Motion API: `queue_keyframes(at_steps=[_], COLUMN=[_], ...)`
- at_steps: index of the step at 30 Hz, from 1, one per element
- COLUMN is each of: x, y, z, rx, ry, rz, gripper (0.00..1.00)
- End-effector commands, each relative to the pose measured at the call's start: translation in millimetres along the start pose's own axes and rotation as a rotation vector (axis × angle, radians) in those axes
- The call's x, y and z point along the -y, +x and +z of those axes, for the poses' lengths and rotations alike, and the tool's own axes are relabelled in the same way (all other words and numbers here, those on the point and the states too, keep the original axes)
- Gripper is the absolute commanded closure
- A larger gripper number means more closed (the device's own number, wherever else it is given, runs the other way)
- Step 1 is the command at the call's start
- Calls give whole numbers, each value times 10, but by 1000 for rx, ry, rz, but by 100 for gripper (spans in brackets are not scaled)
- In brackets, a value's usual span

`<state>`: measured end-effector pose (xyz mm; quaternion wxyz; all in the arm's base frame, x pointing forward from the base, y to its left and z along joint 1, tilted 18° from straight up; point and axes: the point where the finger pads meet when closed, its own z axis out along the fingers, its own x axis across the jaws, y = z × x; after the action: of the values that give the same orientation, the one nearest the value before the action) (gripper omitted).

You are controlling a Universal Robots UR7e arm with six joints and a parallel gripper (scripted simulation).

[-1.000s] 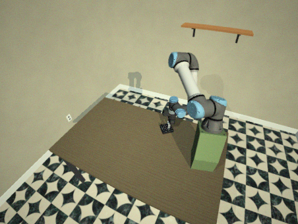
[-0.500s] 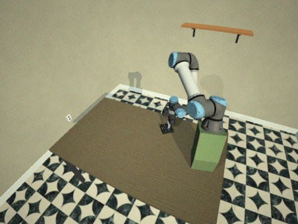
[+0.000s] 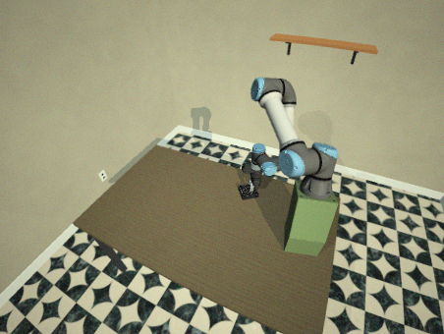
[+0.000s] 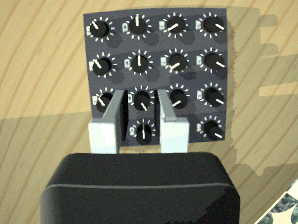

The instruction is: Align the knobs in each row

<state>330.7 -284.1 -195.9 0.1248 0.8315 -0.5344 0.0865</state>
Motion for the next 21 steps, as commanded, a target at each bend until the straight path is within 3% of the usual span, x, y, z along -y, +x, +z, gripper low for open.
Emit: queue_keyframes(at_steps=[1,21], x=[-5,-4], y=[30,29], z=[25,143], rx=[-4,-4], ry=[1,1], rz=[3,2], gripper=[54,54])
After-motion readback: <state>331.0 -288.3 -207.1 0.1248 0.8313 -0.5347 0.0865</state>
